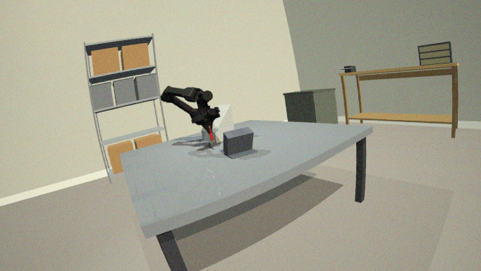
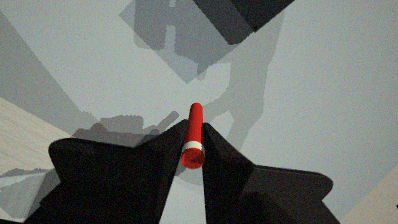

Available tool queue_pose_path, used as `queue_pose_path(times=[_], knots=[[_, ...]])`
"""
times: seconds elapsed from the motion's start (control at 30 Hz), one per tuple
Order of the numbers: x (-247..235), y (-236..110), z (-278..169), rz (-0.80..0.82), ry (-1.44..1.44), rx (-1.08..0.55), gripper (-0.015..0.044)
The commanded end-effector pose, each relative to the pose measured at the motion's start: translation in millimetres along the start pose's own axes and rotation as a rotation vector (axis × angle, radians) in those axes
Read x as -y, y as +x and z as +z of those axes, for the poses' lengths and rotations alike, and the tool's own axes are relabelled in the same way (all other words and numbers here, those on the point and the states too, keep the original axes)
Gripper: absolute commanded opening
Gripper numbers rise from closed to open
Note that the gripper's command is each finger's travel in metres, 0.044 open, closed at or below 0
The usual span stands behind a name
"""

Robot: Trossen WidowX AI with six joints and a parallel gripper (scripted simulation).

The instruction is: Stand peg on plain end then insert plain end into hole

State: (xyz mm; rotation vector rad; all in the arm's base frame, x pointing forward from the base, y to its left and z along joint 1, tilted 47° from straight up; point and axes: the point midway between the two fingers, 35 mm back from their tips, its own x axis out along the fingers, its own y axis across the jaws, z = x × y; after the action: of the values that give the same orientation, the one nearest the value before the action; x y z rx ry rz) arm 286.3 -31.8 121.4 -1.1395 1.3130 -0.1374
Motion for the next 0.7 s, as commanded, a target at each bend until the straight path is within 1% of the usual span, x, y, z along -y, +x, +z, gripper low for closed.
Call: queue_pose_path(times=[0.0, 0.67], knots=[[-5, 5, 5, -0.001, -0.016, 0.013, 0.0], [-15, 15, 24, -0.039, -0.037, 0.091, 0.0]])
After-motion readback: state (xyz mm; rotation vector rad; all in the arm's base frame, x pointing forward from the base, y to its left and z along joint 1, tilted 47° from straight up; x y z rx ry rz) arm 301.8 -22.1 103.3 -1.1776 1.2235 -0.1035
